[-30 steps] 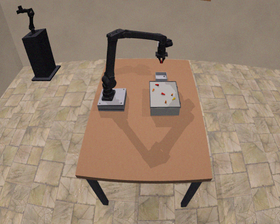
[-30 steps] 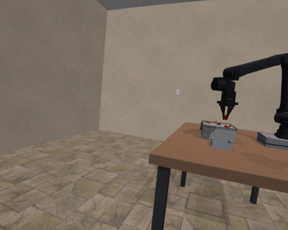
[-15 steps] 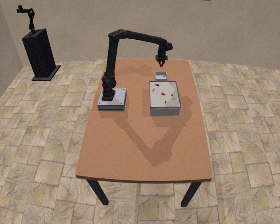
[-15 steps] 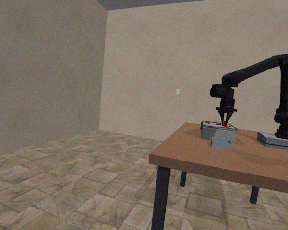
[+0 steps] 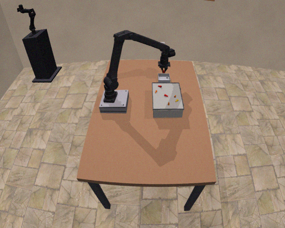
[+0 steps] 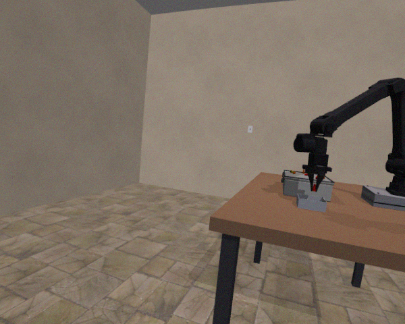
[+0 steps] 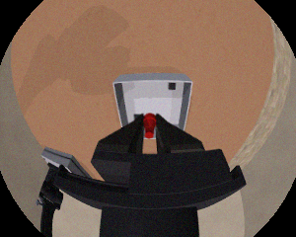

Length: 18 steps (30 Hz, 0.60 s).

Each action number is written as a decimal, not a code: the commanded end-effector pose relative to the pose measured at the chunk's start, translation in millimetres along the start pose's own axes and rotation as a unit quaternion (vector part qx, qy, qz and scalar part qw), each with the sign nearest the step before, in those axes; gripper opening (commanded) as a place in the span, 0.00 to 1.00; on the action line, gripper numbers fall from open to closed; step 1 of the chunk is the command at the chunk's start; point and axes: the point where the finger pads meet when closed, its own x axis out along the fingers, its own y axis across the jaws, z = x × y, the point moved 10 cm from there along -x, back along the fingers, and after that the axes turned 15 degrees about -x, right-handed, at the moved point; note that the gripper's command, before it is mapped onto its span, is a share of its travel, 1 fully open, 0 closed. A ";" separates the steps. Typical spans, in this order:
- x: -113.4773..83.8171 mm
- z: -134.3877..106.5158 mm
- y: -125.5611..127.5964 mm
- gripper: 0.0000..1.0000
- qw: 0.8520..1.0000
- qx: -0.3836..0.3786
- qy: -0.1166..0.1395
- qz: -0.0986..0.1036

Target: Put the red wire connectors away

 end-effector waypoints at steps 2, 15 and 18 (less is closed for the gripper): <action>-7.3 7.9 -6.1 0.10 1.000 0.002 -0.011 -0.029; 32.8 7.4 -6.6 0.10 1.000 0.003 -0.008 -0.022; 26.7 9.6 -12.6 0.10 0.999 0.003 -0.013 -0.035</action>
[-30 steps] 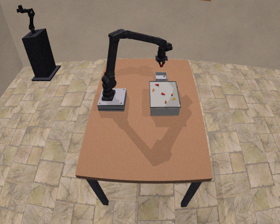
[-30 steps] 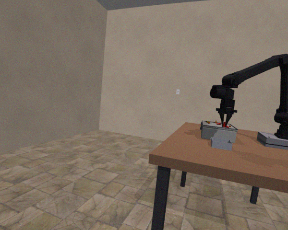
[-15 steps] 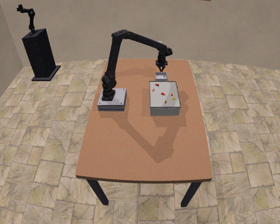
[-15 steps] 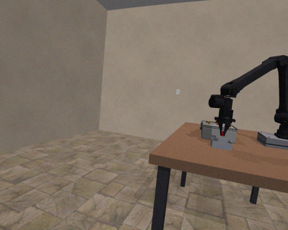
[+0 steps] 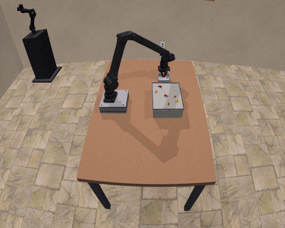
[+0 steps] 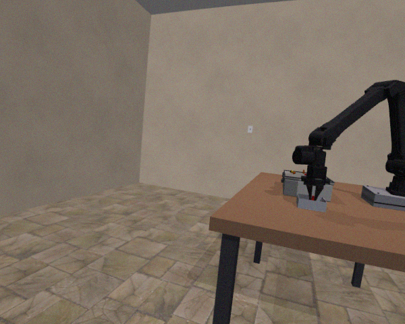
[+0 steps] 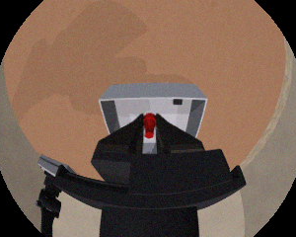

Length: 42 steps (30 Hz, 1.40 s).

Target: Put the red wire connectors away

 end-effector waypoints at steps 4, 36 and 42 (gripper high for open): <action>-20.7 9.6 -13.5 0.10 0.999 0.003 -0.015 -0.039; -13.2 7.8 -7.7 0.10 0.999 0.003 -0.011 -0.030; -14.3 8.0 -8.0 0.10 0.999 0.003 -0.012 -0.031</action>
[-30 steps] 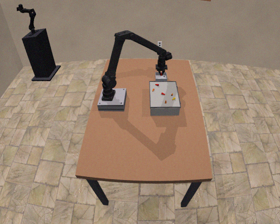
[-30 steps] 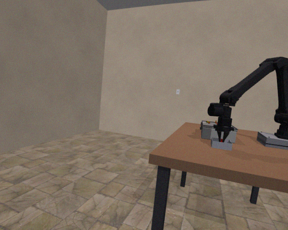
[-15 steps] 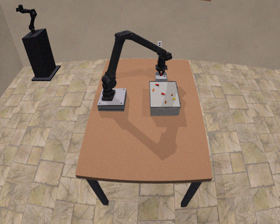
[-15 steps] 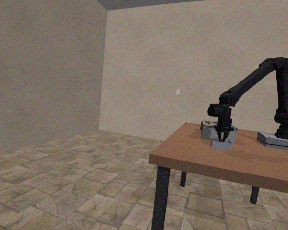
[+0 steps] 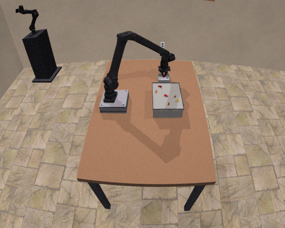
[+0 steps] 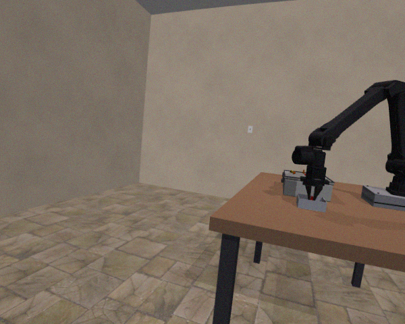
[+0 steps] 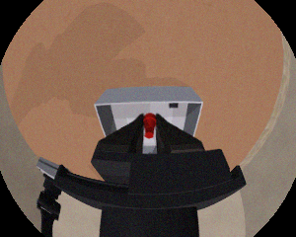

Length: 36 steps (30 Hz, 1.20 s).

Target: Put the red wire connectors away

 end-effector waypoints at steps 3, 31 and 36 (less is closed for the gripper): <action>-16.5 7.0 -5.1 0.10 1.000 0.002 -0.008 -0.021; -3.5 8.9 -9.3 0.10 1.000 0.002 -0.009 -0.024; -8.2 9.5 -11.0 0.10 1.000 0.002 -0.011 -0.028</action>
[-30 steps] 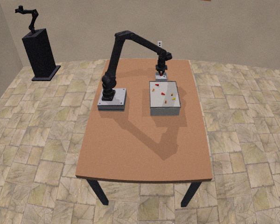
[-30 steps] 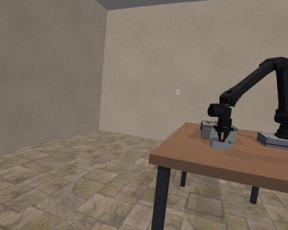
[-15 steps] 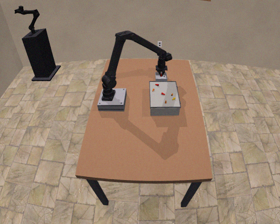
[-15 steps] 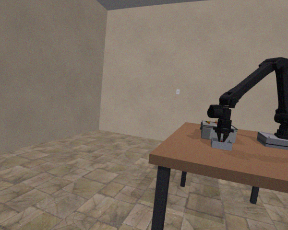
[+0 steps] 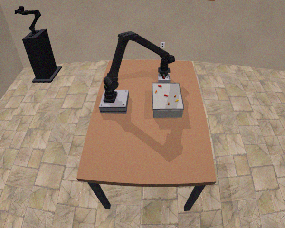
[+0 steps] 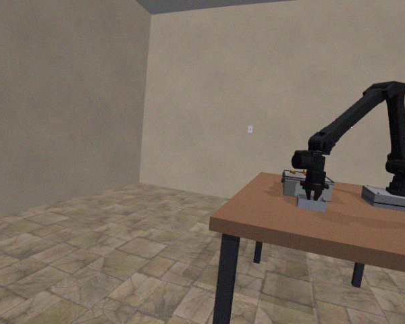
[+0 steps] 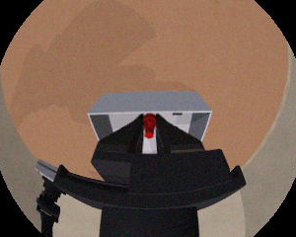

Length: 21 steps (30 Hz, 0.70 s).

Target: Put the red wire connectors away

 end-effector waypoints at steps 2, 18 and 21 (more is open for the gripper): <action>-25.7 10.0 -12.0 0.10 0.999 0.002 -0.012 -0.030; -25.9 10.2 -12.9 0.29 0.999 0.002 -0.012 -0.030; -25.7 10.1 -12.9 0.29 0.999 0.002 -0.012 -0.030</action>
